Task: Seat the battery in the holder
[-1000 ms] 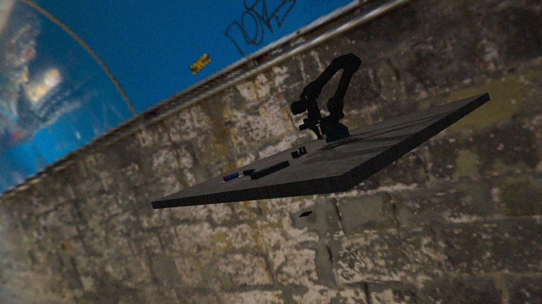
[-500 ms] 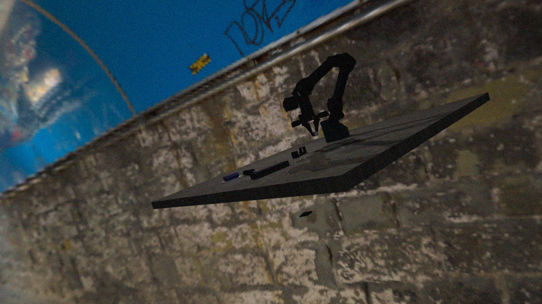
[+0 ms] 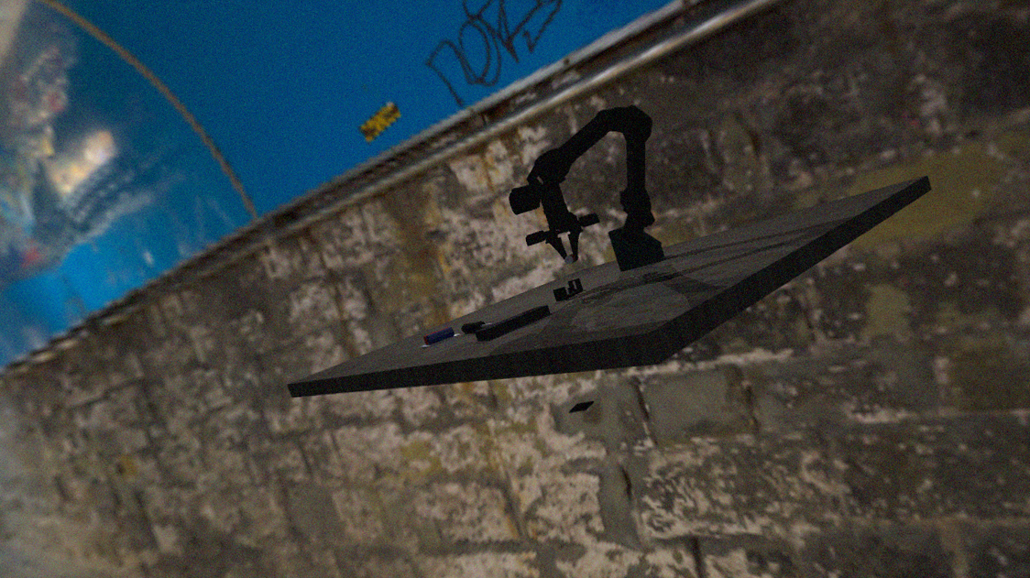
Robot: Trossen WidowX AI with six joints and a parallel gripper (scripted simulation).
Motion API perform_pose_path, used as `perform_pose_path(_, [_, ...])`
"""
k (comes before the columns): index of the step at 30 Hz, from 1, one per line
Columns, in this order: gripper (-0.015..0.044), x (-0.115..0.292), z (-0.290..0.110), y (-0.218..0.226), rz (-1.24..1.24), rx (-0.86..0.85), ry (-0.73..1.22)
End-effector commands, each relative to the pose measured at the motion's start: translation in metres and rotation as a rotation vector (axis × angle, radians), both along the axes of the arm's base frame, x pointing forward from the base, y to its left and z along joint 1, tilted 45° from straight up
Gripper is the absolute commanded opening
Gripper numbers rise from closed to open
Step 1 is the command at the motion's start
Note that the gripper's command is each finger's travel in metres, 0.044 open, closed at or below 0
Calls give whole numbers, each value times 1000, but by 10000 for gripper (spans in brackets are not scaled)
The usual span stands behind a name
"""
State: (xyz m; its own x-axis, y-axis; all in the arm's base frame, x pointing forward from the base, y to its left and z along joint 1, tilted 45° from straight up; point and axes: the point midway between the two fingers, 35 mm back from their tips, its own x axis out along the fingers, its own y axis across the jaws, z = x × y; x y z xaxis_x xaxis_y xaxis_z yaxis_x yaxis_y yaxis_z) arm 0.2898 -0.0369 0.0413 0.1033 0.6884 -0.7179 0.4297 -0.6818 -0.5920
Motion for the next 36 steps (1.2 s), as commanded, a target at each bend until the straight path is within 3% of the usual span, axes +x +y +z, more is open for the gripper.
perform_pose_path(1, [73,25,-2,-7,-103,16,95])
perform_pose_path(11, [73,37,-5,-9,-153,20,147])
perform_pose_path(22, [73,34,-33,17,6,-56,314])
perform_pose_path(36, [73,37,-36,20,49,-71,359])
